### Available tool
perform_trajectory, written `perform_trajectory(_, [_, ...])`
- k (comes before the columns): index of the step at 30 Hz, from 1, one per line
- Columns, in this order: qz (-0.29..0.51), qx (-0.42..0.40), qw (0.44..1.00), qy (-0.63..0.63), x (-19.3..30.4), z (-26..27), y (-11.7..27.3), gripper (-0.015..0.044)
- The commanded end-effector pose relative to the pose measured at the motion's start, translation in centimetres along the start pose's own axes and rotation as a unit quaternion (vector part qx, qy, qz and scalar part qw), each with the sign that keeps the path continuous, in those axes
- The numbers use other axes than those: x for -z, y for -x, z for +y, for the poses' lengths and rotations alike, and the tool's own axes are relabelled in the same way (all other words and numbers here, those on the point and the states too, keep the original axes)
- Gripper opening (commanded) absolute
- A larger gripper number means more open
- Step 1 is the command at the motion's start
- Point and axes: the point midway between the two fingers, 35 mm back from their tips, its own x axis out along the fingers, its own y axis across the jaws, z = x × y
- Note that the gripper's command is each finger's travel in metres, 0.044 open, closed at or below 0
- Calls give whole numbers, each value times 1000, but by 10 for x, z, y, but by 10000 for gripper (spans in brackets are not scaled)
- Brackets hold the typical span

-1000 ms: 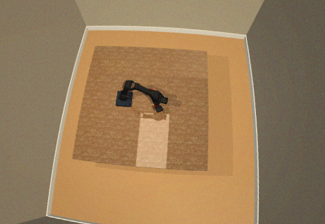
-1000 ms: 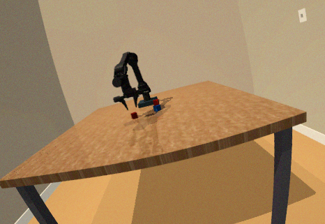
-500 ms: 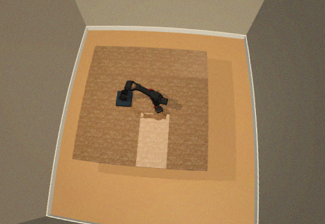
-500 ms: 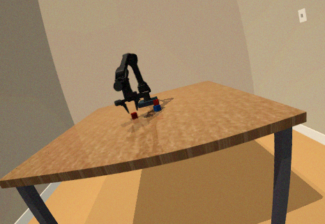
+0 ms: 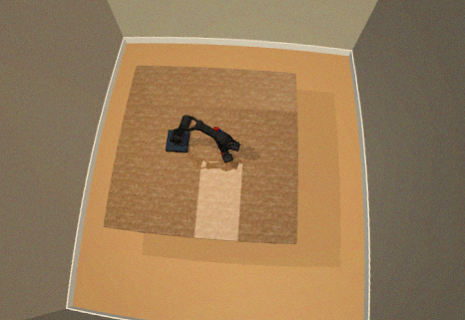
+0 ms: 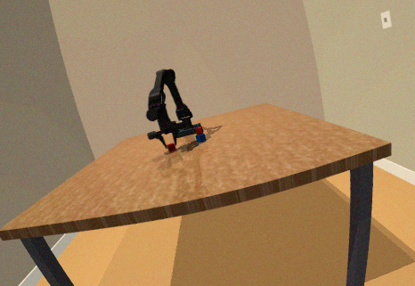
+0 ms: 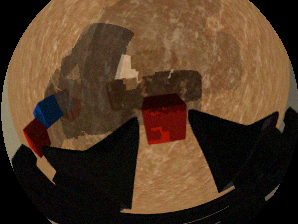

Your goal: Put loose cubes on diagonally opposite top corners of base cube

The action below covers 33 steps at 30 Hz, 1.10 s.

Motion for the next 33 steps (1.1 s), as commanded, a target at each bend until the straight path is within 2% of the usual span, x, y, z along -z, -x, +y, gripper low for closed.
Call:
perform_trajectory(1, [2,-1,1000,2,0,0,-3,134])
perform_trajectory(2, [2,-1,1000,2,0,0,-3,107])
perform_trajectory(3, [2,-1,1000,2,0,0,-3,105])
perform_trajectory(8, [2,-1,1000,2,0,-1,2,105])
perform_trajectory(33, [1,0,1000,2,-3,-2,80,105])
